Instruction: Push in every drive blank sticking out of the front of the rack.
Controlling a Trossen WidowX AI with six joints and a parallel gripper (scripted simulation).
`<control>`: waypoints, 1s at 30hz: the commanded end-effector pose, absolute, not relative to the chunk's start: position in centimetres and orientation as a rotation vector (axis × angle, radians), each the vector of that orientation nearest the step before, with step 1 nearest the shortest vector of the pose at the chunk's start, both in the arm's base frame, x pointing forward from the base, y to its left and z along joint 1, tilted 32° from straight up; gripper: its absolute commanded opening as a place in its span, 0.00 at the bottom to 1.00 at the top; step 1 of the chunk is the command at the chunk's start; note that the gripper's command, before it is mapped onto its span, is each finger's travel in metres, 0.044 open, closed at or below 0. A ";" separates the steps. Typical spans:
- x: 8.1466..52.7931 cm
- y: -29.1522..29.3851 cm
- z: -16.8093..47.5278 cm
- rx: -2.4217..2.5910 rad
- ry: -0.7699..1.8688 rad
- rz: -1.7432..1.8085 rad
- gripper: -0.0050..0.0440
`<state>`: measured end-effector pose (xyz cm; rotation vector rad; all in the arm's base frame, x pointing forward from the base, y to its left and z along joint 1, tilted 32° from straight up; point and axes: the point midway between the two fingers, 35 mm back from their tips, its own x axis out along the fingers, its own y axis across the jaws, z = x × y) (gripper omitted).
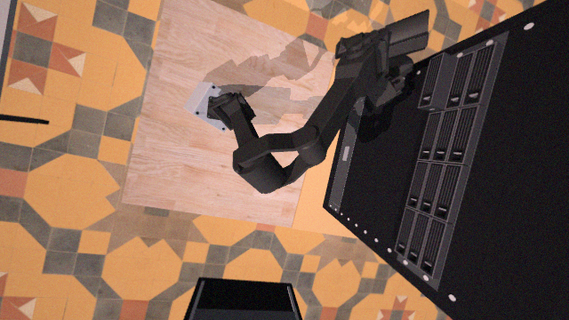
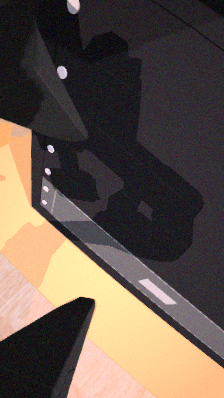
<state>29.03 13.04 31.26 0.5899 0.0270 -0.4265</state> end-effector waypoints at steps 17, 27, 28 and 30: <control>26.9 11.9 34.0 0.226 0.057 -0.286 1.00; 25.2 10.9 35.9 -0.086 0.034 -0.198 1.00; 25.0 10.8 36.1 -0.120 0.029 -0.190 1.00; 24.6 10.6 36.5 -0.188 0.018 -0.175 1.00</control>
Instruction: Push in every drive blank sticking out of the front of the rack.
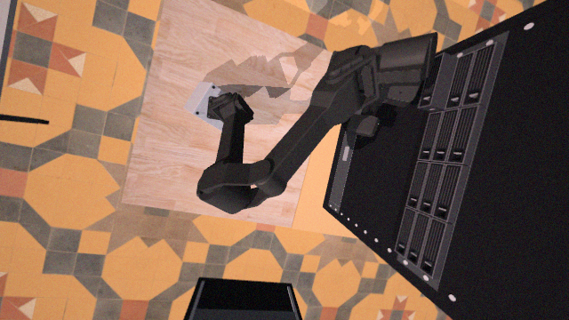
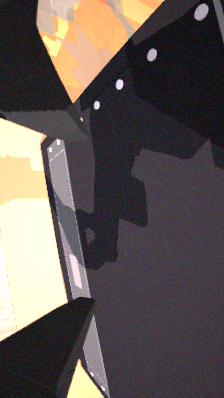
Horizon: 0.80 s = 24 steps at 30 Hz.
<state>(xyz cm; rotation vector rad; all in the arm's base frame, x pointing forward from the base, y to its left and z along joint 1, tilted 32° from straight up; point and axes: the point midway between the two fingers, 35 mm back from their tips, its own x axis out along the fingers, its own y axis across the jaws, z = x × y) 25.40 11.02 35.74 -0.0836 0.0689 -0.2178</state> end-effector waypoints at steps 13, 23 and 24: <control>22.3 9.0 38.6 -0.572 -0.069 -0.128 1.00; 20.7 7.6 39.9 -0.838 -0.146 -0.135 1.00; 20.5 7.4 40.1 -0.872 -0.156 -0.139 1.00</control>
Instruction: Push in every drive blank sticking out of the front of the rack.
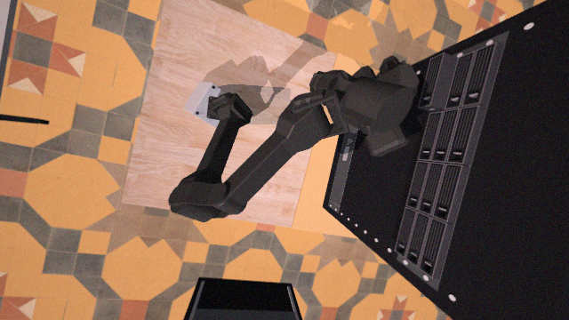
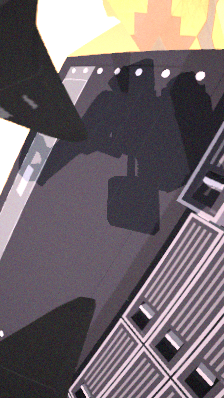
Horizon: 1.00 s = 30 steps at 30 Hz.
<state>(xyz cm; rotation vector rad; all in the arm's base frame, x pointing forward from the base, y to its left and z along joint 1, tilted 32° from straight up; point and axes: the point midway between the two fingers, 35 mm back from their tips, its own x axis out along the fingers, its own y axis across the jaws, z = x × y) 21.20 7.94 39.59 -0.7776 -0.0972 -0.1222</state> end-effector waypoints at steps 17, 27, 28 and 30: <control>17.4 4.7 41.9 -1.325 -0.285 -0.253 1.00; 15.8 3.2 42.6 -1.538 -0.329 -0.352 1.00; 15.7 3.0 42.6 -1.554 -0.331 -0.361 1.00; 15.7 3.0 42.6 -1.554 -0.331 -0.361 1.00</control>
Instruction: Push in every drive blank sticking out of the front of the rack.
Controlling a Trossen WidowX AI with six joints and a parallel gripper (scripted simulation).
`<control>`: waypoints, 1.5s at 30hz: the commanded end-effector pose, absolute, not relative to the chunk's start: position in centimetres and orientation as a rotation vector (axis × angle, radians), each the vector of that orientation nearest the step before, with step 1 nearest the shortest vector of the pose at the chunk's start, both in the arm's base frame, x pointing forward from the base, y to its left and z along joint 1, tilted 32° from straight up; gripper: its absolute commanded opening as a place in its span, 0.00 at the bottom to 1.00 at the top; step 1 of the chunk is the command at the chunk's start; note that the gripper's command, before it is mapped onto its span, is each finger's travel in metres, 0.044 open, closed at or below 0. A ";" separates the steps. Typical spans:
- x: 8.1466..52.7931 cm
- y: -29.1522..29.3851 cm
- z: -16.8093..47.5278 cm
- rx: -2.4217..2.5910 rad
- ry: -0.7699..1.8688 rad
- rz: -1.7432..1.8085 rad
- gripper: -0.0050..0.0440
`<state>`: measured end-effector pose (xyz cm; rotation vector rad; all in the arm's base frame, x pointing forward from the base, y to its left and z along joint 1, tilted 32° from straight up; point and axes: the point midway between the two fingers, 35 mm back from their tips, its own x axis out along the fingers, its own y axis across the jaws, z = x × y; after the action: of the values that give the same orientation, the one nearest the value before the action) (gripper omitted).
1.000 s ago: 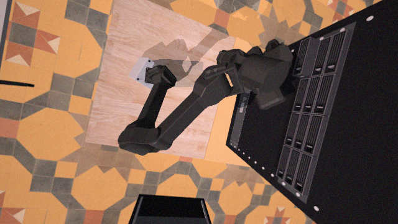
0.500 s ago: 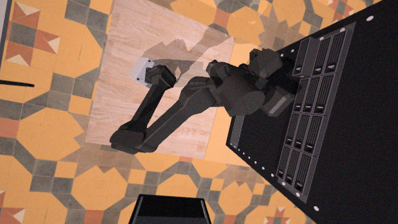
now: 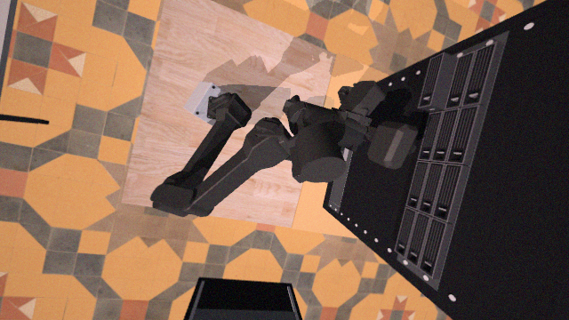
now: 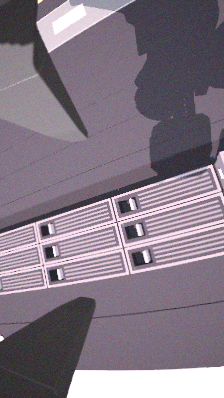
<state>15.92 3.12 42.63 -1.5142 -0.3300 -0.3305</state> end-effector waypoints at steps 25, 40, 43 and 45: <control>14.3 1.6 43.0 -1.736 -0.349 -0.472 1.00; 14.3 1.6 43.0 -1.739 -0.349 -0.474 1.00; 14.3 1.6 43.0 -1.739 -0.349 -0.474 1.00; 14.3 1.6 43.0 -1.739 -0.349 -0.474 1.00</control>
<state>14.24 1.51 43.16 -1.7330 -0.3532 -0.4753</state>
